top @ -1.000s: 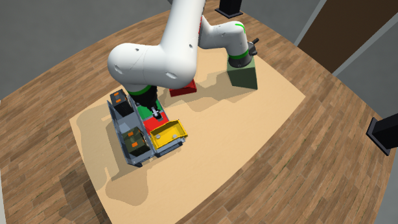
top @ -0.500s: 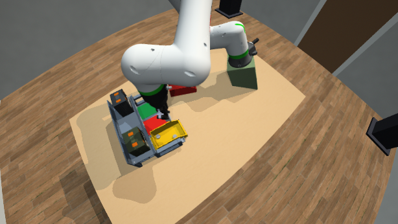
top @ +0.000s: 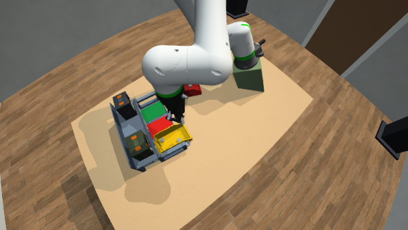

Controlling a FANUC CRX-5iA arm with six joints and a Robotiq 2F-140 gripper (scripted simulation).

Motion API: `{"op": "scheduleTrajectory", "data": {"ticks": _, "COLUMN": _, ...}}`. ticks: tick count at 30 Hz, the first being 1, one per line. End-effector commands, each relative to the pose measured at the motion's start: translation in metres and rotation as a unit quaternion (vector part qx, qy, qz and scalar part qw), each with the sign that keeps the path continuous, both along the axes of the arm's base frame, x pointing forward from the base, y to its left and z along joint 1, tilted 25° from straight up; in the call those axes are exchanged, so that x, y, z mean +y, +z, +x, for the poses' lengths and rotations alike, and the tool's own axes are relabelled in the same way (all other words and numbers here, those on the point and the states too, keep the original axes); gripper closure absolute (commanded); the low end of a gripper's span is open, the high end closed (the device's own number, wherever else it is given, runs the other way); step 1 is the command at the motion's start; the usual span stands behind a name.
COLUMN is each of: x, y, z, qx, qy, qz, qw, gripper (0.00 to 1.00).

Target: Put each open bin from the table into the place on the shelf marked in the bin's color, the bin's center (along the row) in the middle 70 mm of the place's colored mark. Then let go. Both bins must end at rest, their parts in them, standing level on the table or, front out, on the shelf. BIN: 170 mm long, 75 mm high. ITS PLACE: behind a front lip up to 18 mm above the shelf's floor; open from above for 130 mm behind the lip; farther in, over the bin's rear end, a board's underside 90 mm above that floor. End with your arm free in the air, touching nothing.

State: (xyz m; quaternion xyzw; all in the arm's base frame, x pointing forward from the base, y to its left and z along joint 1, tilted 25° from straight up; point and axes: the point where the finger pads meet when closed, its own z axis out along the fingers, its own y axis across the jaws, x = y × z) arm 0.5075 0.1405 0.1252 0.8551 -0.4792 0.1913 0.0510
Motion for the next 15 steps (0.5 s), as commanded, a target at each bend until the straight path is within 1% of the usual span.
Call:
{"op": "scheduleTrajectory", "data": {"ticks": 1, "x": 0.003, "y": -0.006, "z": -0.008, "qx": -0.028, "qy": -0.059, "qz": 0.013, "qw": 0.998, "gripper": 1.00}}
{"op": "scheduleTrajectory", "data": {"ticks": 2, "x": 0.003, "y": -0.006, "z": -0.008, "qx": -0.028, "qy": -0.059, "qz": 0.013, "qw": 0.998, "gripper": 1.00}}
{"op": "scheduleTrajectory", "data": {"ticks": 4, "x": 0.005, "y": -0.012, "z": -0.016, "qx": -0.046, "qy": -0.115, "qz": 0.031, "qw": 0.992, "gripper": 1.00}}
{"op": "scheduleTrajectory", "data": {"ticks": 7, "x": 0.007, "y": -0.017, "z": -0.022, "qx": -0.060, "qy": -0.157, "qz": 0.045, "qw": 0.985, "gripper": 1.00}}
{"op": "scheduleTrajectory", "data": {"ticks": 13, "x": 0.010, "y": -0.027, "z": -0.035, "qx": -0.090, "qy": -0.248, "qz": 0.075, "qw": 0.962, "gripper": 1.00}}
{"op": "scheduleTrajectory", "data": {"ticks": 15, "x": 0.010, "y": -0.030, "z": -0.038, "qx": -0.096, "qy": -0.267, "qz": 0.081, "qw": 0.956, "gripper": 1.00}}
